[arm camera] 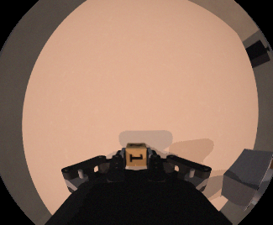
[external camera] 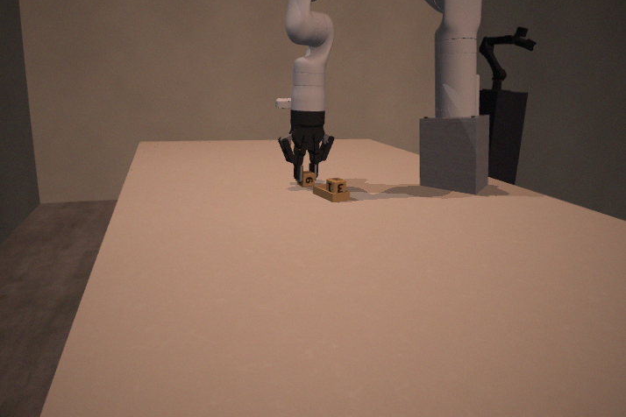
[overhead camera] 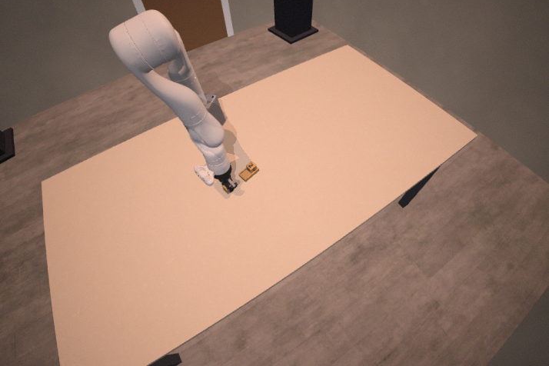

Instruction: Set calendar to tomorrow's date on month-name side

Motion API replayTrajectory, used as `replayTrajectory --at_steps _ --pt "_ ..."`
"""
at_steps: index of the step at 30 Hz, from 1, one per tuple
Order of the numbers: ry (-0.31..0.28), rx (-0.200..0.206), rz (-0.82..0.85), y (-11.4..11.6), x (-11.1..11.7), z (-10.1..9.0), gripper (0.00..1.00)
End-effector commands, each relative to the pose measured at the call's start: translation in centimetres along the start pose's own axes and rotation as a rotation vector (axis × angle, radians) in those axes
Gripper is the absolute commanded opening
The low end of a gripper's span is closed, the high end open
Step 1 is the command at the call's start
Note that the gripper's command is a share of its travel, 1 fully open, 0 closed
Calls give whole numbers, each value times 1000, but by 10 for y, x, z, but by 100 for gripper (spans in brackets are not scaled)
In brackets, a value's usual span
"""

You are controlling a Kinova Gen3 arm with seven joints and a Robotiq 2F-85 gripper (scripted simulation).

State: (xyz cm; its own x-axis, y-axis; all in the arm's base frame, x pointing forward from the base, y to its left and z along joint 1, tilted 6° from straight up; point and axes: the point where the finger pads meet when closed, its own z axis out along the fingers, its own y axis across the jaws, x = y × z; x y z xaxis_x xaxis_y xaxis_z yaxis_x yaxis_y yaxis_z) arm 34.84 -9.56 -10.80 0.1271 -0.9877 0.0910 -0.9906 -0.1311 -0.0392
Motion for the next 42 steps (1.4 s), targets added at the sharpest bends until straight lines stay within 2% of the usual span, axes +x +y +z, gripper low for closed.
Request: replayTrajectory --at_steps 1,19,42 --pt "5 5 -1 -3 1 1 26" --pt "0 4 -2 -1 -1 -5 26" --pt "-4 3 -2 0 -2 -64 26"
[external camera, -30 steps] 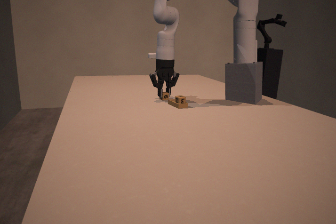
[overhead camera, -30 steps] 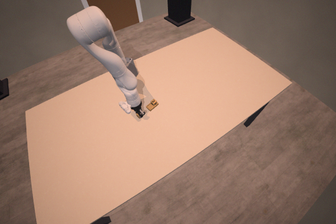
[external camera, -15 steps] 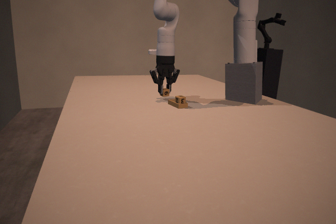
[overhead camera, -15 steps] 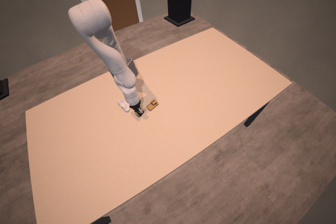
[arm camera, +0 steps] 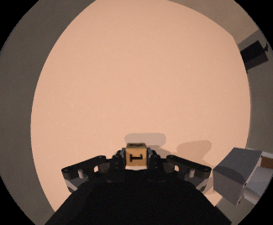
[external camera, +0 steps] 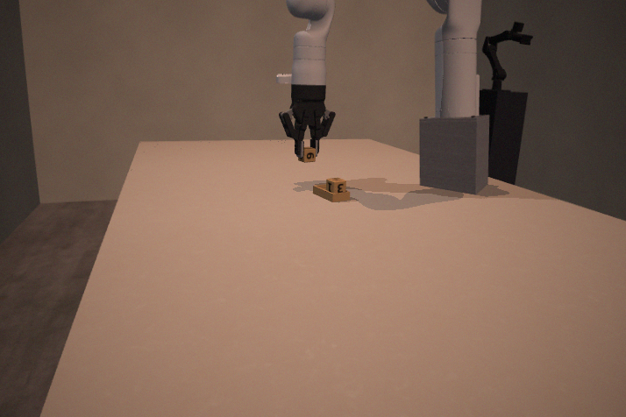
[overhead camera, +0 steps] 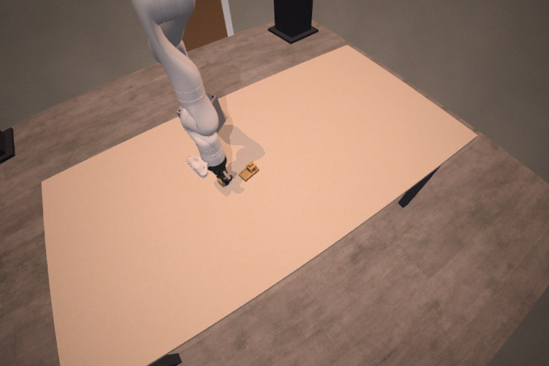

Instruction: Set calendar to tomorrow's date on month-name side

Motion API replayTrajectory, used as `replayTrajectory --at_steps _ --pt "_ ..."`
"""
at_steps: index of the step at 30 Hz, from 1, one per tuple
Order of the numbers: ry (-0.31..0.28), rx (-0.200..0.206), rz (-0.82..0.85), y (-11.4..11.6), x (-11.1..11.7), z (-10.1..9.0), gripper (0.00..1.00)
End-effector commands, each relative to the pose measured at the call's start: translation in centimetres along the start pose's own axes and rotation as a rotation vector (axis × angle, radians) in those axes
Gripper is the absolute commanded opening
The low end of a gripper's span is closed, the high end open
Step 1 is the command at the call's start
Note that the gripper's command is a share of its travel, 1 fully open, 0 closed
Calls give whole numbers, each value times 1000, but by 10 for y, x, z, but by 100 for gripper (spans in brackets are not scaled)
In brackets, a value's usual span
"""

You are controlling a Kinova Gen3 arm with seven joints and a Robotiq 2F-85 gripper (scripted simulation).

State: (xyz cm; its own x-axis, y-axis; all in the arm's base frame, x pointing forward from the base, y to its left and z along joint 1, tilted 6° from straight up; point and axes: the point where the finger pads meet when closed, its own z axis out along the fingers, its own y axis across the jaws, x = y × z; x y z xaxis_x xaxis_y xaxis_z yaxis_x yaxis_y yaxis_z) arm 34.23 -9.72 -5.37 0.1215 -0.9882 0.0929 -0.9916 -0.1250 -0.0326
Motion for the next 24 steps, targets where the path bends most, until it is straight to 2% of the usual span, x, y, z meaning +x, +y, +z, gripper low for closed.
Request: replayTrajectory --at_steps 1,9,24 --pt "-6 10 -8 -4 -8 -13 26" --pt "-6 11 -8 -4 -8 -33 26" --pt "-6 8 -8 -4 -8 -46 26"
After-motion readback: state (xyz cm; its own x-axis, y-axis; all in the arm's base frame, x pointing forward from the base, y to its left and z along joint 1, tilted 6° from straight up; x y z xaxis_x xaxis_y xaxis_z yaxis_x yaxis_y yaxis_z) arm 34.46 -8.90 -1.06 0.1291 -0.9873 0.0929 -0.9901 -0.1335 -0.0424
